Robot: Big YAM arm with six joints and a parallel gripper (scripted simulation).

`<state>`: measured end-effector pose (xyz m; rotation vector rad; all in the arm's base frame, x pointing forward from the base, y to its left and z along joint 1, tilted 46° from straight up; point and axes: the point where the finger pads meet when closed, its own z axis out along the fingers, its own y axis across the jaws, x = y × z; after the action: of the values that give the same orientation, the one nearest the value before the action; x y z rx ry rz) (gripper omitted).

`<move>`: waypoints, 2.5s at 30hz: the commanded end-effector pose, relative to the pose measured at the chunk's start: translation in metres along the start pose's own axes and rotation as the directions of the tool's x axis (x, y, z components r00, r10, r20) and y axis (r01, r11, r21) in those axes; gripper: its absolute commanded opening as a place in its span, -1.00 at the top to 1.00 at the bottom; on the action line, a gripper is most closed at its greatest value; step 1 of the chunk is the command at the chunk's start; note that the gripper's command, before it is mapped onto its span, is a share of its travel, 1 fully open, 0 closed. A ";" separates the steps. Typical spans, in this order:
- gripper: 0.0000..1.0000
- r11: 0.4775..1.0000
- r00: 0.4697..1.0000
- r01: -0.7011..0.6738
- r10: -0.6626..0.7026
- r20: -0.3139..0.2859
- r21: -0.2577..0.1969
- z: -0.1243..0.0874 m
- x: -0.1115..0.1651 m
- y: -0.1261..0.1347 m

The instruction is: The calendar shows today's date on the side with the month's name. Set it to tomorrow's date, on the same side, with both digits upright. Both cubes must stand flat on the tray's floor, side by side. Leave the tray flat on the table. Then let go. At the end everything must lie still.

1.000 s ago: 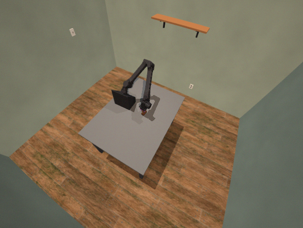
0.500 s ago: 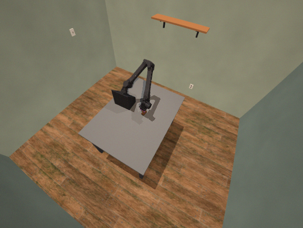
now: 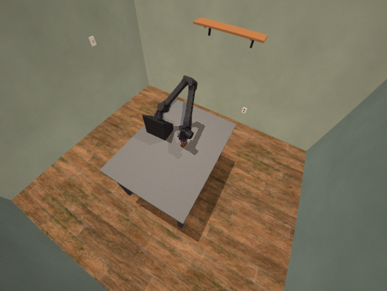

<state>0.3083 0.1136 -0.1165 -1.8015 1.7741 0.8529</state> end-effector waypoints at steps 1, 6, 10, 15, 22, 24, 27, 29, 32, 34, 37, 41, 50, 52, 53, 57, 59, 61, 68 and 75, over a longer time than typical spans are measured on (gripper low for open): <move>0.49 1.000 1.000 0.002 -0.002 0.003 0.004 0.001 -0.002 0.001; 0.49 1.000 1.000 0.002 -0.002 0.003 0.004 0.001 -0.002 0.001; 0.49 1.000 1.000 0.002 -0.002 0.003 0.005 0.001 -0.002 0.001; 0.49 1.000 1.000 0.014 -0.014 0.002 0.009 0.000 -0.007 -0.001; 0.49 1.000 1.000 0.002 -0.002 0.003 0.003 0.001 -0.005 0.003; 0.49 1.000 1.000 0.007 -0.007 0.002 0.005 0.001 -0.007 0.002; 0.49 1.000 1.000 0.012 -0.012 0.002 0.008 0.000 -0.008 0.001; 0.49 1.000 1.000 0.011 -0.011 0.002 0.009 -0.001 -0.007 0.001; 0.49 1.000 1.000 0.011 -0.011 0.002 0.009 -0.001 -0.007 0.001; 0.49 1.000 1.000 0.011 -0.011 0.002 0.009 -0.001 -0.007 0.001; 0.49 1.000 1.000 0.011 -0.011 0.002 0.009 -0.001 -0.007 0.001; 0.49 1.000 1.000 0.011 -0.011 0.002 0.009 -0.001 -0.007 0.001; 0.49 1.000 1.000 0.012 -0.012 0.002 0.009 0.000 -0.008 0.001; 0.49 1.000 1.000 0.014 -0.014 0.002 0.008 0.000 -0.008 0.001; 0.49 1.000 1.000 0.014 -0.014 0.002 0.008 0.000 -0.008 0.001; 0.49 1.000 1.000 0.016 -0.016 0.002 0.009 -0.001 -0.009 0.001; 0.49 1.000 1.000 0.016 -0.016 0.002 0.009 -0.001 -0.009 0.001; 0.49 1.000 1.000 0.015 -0.015 0.002 0.009 -0.001 -0.008 0.001; 0.49 1.000 1.000 0.015 -0.015 0.002 0.008 -0.001 -0.008 0.001; 0.49 1.000 1.000 0.015 -0.015 0.002 0.008 -0.001 -0.008 0.001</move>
<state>0.3061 0.1151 -0.1150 -1.8004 1.7761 0.8551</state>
